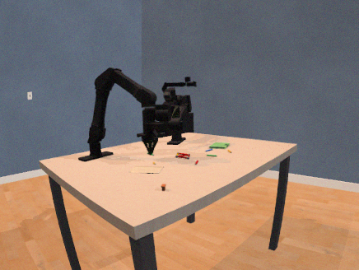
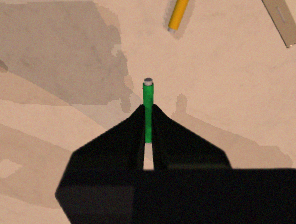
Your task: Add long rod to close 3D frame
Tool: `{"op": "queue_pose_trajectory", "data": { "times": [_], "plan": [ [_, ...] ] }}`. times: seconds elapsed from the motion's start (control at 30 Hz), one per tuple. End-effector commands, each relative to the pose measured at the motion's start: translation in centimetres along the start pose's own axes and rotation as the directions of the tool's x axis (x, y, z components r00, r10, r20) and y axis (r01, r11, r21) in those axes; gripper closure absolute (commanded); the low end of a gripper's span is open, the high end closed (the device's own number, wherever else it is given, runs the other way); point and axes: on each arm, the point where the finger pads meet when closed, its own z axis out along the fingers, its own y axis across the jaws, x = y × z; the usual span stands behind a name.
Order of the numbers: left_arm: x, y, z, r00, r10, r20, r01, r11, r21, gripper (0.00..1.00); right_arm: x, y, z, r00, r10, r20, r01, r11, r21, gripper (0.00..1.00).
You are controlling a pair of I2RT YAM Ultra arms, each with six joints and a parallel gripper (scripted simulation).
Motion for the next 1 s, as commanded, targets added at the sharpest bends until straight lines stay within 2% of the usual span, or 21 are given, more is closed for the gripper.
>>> {"op": "queue_pose_trajectory", "data": {
  "times": [0.0,0.17,0.23,0.3,0.57,0.73,0.83,0.97],
  "plan": [
    [-1.1,0.0,-0.4,0.999,0.003,0.042,-0.003,1.0,-0.004,0.0,0.1,0.1,-2.4,1.0,0.018,0.009,-0.018,1.0,0.005,1.0],
    [0.4,0.8,-0.9,0.997,-0.007,-0.078,0.005,0.999,-0.036,0.0,0.0,2.6,-2.4,0.999,0.041,-0.012,-0.041,0.999,0.021,1.0],
    [0.4,0.8,-0.9,0.997,-0.007,-0.078,0.005,0.999,-0.036,0.0,0.0,2.6,-2.4,0.999,0.041,-0.012,-0.041,0.999,0.021,1.0],
    [0.4,1.4,-1.8,0.989,-0.025,-0.143,0.016,0.998,-0.063,0.0,-0.2,4.1,-2.5,0.999,0.034,-0.011,-0.034,0.999,0.021,1.0],
    [-5.1,3.9,-6.7,0.97,-0.094,-0.223,0.053,0.981,-0.184,0.0,-1.0,8.5,-2.9,1.0,0.007,-0.008,-0.007,1.0,0.01,1.0],
    [-7.7,4.8,-9.3,0.962,-0.131,-0.239,0.071,0.967,-0.244,0.0,-1.7,9.8,-3.0,1.0,-0.007,0.01,0.007,1.0,-0.003,1.0],
    [-8.1,4.9,-9.7,0.961,-0.137,-0.24,0.074,0.965,-0.253,0.0,-1.9,9.7,-3.0,1.0,-0.003,0.012,0.003,1.0,-0.004,1.0],
    [-9.4,5.3,-10.9,0.959,-0.153,-0.239,0.083,0.956,-0.281,0.0,-1.6,9.5,-3.1,0.991,-0.131,0.005,0.131,0.991,0.004,1.0]
  ]
}}
